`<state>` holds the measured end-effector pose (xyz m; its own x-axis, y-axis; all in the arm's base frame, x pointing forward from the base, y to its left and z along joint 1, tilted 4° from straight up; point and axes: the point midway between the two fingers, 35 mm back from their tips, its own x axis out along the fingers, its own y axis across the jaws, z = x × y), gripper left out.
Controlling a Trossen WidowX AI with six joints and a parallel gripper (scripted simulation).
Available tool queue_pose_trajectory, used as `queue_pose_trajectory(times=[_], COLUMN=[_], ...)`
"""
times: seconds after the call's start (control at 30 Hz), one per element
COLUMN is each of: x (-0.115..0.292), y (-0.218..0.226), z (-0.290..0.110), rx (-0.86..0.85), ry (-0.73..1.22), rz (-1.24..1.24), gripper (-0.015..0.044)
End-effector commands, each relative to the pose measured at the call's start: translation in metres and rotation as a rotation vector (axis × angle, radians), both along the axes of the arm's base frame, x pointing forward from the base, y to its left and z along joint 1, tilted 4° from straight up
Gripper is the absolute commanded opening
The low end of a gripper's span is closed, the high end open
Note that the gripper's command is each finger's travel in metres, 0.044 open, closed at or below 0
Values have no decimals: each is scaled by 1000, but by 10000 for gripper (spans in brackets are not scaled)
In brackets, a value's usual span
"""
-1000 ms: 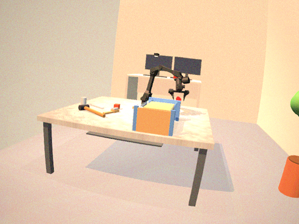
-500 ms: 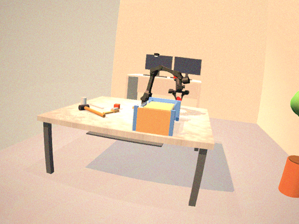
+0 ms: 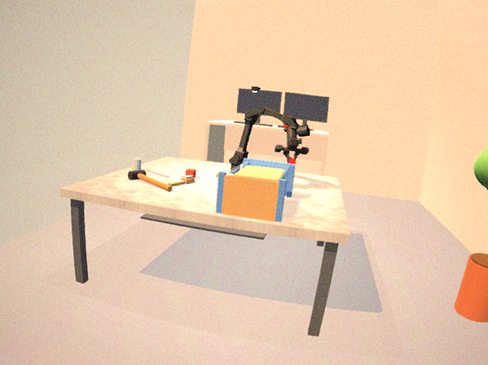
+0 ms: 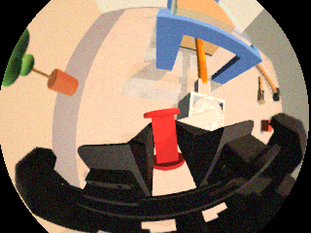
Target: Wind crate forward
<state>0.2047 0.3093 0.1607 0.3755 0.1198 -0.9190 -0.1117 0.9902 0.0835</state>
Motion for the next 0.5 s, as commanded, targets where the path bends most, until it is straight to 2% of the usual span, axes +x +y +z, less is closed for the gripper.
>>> queue_pose_trajectory(times=[0.0, 0.47], x=[0, -7], y=[-2, -4], z=[-5, -4], rx=[-8, -8], ry=[1, 1], rz=[-5, -5], gripper=[0, 0])
